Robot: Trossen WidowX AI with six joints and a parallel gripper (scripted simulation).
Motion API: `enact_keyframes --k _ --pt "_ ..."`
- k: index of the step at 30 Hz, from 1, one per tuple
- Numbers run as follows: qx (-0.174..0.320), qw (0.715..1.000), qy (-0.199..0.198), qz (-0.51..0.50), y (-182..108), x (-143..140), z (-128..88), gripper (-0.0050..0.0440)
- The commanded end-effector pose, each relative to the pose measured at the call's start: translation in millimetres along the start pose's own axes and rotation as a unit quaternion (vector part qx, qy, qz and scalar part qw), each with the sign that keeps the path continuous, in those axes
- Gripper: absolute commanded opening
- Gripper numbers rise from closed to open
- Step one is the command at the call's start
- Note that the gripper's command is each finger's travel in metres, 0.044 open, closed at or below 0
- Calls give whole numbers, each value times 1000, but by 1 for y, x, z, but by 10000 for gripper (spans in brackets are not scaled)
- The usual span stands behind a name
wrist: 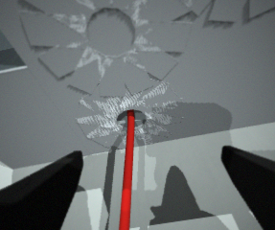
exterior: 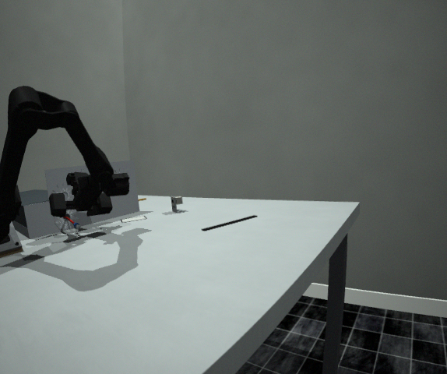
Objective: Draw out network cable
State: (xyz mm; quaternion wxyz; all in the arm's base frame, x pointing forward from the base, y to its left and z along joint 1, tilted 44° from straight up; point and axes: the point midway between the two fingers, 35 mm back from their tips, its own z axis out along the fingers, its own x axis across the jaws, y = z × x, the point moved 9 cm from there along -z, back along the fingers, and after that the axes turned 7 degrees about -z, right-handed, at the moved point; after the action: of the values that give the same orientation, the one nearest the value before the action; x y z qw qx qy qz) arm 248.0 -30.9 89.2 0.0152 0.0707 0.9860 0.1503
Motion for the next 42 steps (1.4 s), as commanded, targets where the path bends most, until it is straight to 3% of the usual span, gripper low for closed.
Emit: enact_keyframes --k 1,10,16,20,25,27,31,42 --pt "-31 997 -7 -65 -5 4 4 440" --pt "-34 996 -17 -86 -5 3 0 440" --pt "-33 995 -24 -89 6 3 -37 440" --pt "-33 996 -19 -80 7 2 -39 440" --pt "8 999 3 50 17 1 -36 440" --pt "8 999 3 50 17 1 -36 440" --pt "46 986 5 163 27 0 -36 440" --pt "119 908 -29 401 48 0 -35 440"
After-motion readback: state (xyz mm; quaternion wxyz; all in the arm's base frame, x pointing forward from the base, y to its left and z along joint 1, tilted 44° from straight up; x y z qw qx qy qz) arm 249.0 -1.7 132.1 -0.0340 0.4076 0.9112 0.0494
